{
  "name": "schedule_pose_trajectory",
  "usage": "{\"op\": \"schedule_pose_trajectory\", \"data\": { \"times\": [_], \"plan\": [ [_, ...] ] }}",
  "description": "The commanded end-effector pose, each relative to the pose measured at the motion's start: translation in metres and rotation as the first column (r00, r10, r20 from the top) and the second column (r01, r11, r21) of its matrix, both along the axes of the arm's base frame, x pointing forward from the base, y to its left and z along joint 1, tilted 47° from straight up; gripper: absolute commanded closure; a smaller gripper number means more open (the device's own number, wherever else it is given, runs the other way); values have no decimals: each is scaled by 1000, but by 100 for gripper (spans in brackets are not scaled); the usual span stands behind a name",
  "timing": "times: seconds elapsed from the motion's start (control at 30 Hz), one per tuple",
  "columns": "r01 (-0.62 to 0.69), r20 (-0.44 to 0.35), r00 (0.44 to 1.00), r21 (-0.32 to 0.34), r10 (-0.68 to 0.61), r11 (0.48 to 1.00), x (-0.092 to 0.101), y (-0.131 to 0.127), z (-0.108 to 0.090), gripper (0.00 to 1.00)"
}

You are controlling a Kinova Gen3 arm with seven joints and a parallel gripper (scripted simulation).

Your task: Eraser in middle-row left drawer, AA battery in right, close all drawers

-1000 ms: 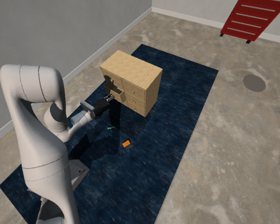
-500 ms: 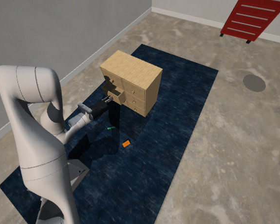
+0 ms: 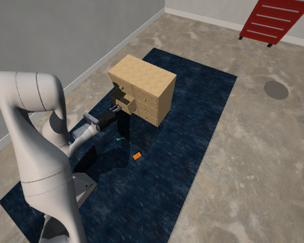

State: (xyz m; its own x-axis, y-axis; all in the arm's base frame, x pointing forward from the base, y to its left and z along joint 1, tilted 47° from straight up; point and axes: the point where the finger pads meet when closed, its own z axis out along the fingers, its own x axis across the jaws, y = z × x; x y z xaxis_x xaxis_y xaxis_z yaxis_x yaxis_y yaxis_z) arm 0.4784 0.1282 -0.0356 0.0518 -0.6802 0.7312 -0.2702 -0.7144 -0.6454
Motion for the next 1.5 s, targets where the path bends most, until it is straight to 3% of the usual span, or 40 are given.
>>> {"op": "schedule_pose_trajectory", "data": {
  "times": [0.0, 0.7, 1.0, 1.3, 1.47],
  "plan": [
    [-3, 0, 1000, 0, 3, 1000, -1, 1, 0, 63],
    [-3, 0, 1000, 0, 3, 1000, -1, 1, 0, 63],
    [-3, 0, 1000, 0, 3, 1000, -1, 1, 0, 33],
    [-3, 0, 1000, 0, 3, 1000, -2, 1, 0, 33],
    [-3, 0, 1000, 0, 3, 1000, -17, 0, 0, 33]
  ]
}}
